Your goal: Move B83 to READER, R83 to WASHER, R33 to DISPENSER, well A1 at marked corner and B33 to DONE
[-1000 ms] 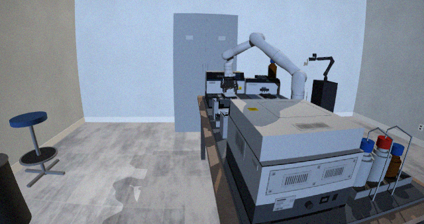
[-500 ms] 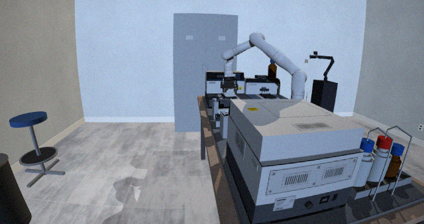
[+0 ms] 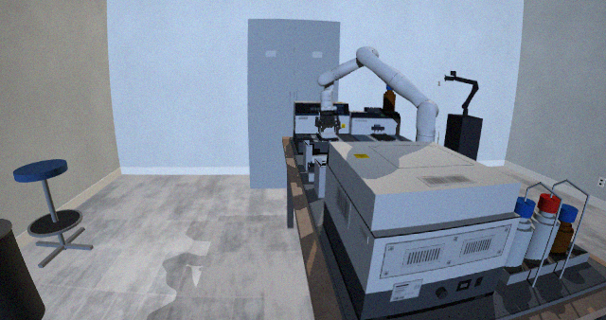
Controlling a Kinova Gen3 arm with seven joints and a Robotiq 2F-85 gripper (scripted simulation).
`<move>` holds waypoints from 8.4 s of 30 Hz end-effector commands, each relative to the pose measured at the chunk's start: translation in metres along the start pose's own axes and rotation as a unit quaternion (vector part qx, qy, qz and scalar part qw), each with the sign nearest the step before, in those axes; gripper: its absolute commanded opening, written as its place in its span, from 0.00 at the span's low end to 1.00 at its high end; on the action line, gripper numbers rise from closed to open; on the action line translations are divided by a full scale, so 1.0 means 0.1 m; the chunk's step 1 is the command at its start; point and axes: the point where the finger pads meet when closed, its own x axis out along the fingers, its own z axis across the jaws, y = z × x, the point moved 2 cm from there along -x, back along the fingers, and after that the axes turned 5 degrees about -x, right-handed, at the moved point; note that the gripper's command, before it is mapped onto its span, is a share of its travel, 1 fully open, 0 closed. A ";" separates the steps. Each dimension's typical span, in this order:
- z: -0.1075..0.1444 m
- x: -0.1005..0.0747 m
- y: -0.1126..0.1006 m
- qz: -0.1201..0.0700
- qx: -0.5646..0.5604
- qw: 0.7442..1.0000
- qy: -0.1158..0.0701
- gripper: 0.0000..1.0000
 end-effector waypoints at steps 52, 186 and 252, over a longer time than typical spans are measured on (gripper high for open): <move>0.01 0.07 -0.01 -0.001 0.000 1.000 -0.001 0.94; -0.05 -0.51 0.00 -0.004 0.000 0.999 -0.035 0.94; -0.10 -1.06 0.04 -0.004 -0.001 0.999 -0.035 0.94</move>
